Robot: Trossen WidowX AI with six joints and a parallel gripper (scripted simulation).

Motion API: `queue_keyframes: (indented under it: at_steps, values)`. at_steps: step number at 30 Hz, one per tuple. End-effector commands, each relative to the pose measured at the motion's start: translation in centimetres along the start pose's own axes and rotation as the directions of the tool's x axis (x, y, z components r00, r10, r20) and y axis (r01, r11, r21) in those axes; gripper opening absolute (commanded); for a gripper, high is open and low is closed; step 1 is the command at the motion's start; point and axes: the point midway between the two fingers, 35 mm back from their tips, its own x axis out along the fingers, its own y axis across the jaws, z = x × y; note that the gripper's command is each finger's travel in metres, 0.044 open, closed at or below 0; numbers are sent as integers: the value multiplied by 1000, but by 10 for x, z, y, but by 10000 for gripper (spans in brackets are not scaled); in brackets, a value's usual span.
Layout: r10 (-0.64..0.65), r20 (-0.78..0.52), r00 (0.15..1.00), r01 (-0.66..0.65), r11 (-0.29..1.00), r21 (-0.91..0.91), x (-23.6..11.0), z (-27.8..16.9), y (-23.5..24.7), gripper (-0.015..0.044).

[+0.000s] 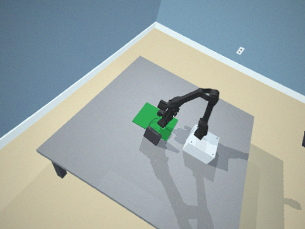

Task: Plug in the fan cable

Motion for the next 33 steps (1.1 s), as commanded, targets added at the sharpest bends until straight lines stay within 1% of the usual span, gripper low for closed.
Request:
queue_keyframes:
  at_steps: [1,33]
  values:
    - [0,1,1000,0,1000,-6,1,0,0,0]
    - [0,1,1000,0,1000,-6,7,0,0,0]
